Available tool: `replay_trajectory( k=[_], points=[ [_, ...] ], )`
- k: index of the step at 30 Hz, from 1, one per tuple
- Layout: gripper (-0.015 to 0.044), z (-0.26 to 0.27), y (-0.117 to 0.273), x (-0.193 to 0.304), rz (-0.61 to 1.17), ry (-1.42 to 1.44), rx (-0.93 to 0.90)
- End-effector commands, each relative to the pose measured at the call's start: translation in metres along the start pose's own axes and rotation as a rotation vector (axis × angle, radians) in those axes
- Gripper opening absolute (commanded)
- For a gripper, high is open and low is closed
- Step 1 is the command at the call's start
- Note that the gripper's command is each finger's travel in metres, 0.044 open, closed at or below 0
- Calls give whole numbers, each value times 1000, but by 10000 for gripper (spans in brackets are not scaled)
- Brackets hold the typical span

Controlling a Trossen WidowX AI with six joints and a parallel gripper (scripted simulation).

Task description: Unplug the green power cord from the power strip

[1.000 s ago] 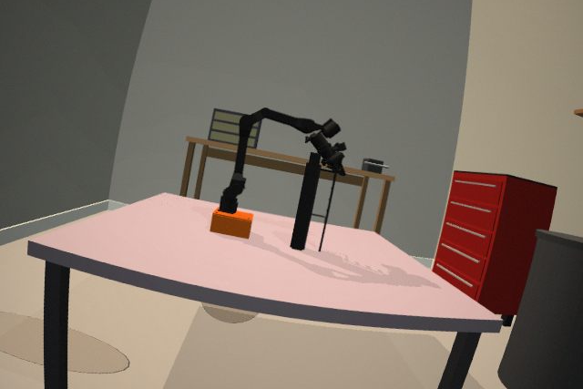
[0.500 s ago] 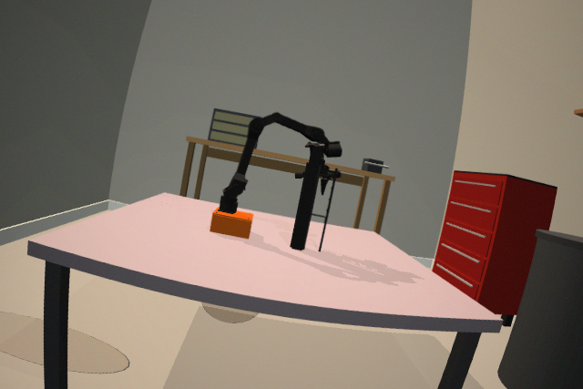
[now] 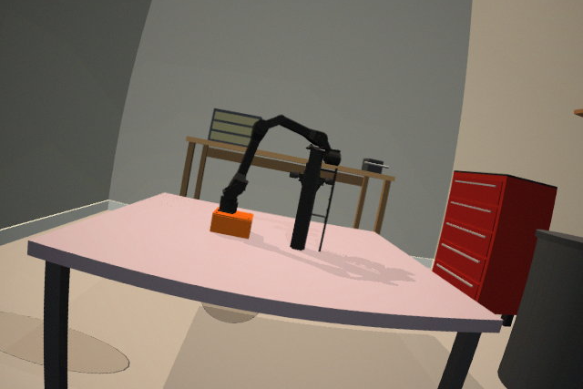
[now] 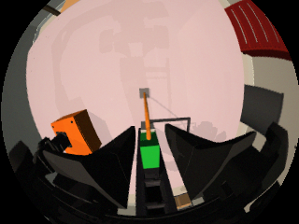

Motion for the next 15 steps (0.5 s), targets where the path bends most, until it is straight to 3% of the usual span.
replay_trajectory(
  k=[1, 15],
  points=[
    [160, -1, 0, 3, -1, 6, -5],
    [160, -6, 0, 25, 1, 6, -5]
  ],
)
Point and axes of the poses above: the point midway between the two fingers, 35 mm back from their tips, its own y axis back along the fingers, its own z axis across the jaws, x = y × z, the point moved 10 cm from there along y, back along the fingers, and after that the axes turned 14 degrees about -y, right-handed, at the moved point
